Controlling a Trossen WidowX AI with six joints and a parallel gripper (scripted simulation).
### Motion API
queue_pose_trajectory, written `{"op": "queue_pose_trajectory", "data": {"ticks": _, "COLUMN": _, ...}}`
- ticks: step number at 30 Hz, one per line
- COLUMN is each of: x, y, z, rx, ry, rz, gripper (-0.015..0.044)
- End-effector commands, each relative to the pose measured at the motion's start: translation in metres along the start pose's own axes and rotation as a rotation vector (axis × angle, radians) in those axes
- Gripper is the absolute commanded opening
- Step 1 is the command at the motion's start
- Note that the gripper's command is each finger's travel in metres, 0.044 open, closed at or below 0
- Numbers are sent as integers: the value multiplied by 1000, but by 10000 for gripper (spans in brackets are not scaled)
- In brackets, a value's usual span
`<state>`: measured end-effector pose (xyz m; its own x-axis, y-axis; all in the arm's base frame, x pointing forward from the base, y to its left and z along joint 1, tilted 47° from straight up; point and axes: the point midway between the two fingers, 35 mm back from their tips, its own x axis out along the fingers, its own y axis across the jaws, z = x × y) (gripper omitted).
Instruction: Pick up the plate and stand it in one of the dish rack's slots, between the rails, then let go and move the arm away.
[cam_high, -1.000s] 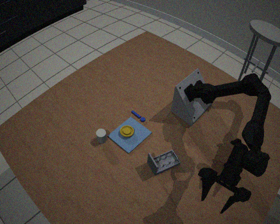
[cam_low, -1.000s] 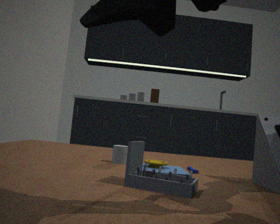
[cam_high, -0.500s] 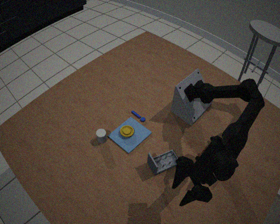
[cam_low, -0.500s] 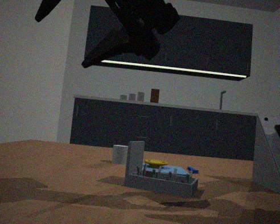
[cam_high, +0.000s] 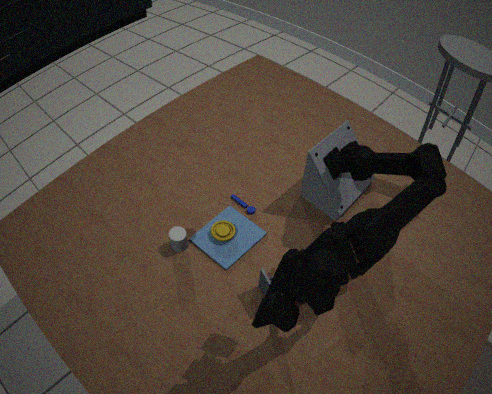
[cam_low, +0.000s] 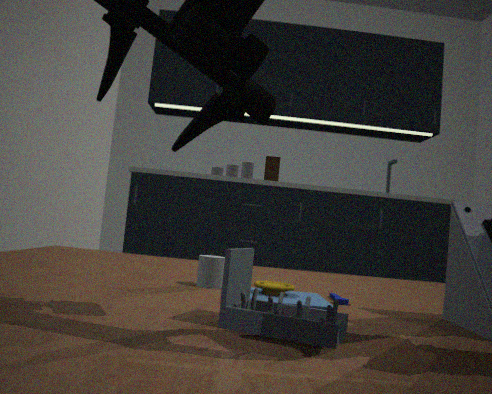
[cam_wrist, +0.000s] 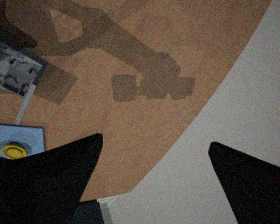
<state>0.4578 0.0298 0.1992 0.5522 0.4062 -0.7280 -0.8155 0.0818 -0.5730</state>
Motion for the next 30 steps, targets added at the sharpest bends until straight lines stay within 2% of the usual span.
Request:
{"op": "queue_pose_trajectory", "data": {"ticks": 1, "x": 8, "y": 12, "z": -22, "rx": 116, "ry": 11, "rz": 59, "gripper": 400}}
{"op": "queue_pose_trajectory", "data": {"ticks": 15, "x": 20, "y": 62, "z": -98, "rx": 544, "ry": 68, "rz": 238, "gripper": 400}}
{"op": "queue_pose_trajectory", "data": {"ticks": 30, "x": 18, "y": 123, "z": -162, "rx": 1020, "ry": 116, "rz": 412, "gripper": 400}}
